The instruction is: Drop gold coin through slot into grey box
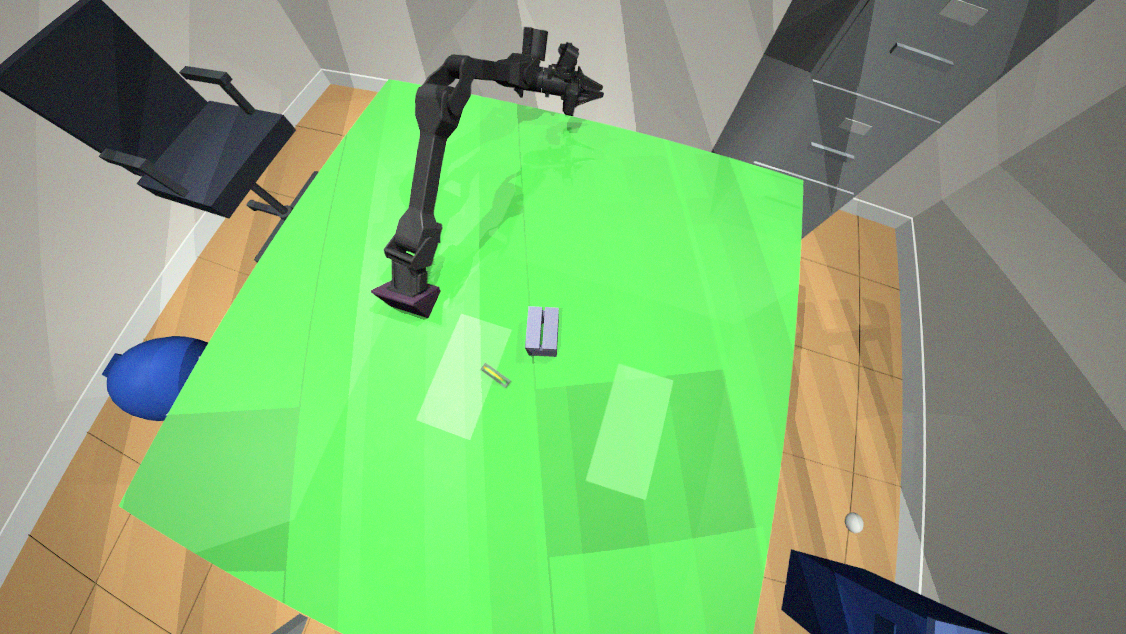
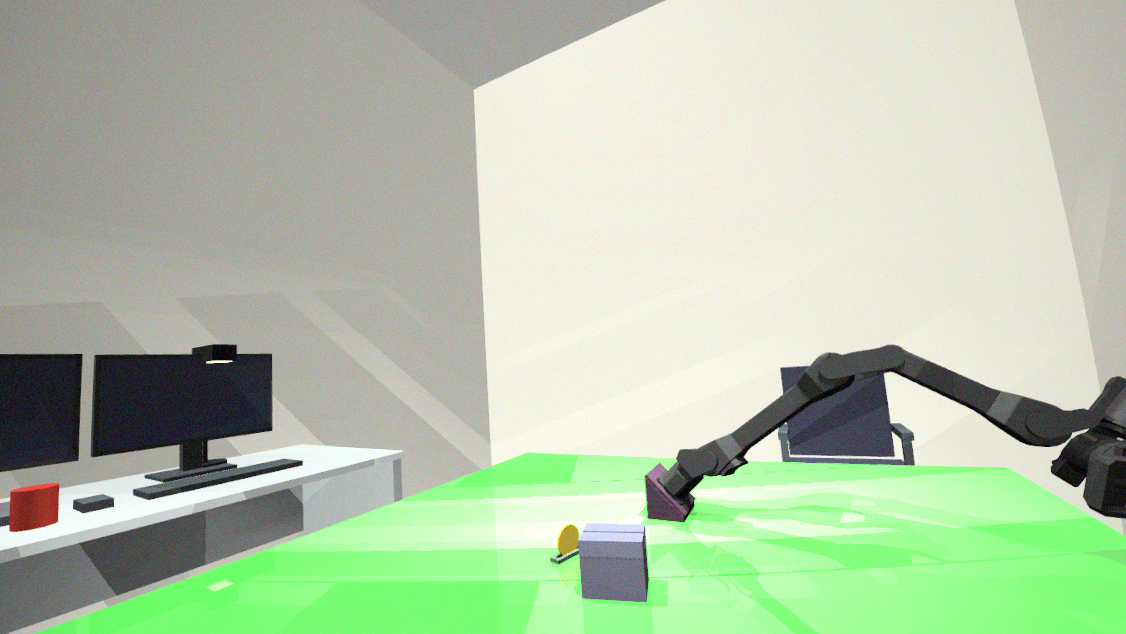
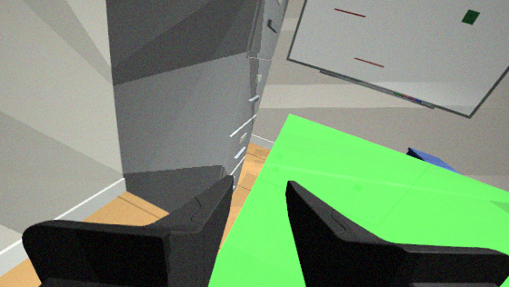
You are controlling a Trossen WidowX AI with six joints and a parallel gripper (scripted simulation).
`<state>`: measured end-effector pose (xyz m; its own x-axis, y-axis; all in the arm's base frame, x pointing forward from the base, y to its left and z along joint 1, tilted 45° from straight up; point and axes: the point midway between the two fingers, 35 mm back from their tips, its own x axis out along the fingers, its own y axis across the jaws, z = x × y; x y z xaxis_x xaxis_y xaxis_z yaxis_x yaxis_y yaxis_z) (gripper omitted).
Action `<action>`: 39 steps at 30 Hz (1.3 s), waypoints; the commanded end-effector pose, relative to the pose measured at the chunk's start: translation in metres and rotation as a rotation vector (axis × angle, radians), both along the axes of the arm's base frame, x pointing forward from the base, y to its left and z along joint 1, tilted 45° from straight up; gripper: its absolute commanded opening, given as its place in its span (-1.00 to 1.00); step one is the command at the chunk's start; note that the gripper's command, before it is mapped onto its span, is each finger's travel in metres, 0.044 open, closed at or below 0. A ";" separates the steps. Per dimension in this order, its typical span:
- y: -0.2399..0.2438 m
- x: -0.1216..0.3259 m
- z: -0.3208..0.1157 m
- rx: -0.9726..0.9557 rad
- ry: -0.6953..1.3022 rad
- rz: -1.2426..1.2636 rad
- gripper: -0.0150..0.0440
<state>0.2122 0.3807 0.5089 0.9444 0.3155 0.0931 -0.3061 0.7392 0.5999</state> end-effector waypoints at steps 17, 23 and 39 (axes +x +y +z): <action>-0.105 0.220 -0.174 -0.759 0.249 -0.143 0.05; -0.154 0.252 -0.221 -0.859 0.373 -0.135 0.05; -0.356 0.260 -0.399 -1.060 0.993 0.116 0.05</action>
<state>0.4831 0.0586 0.1355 0.5437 -0.1101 -0.8320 -0.1691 0.9566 -0.2371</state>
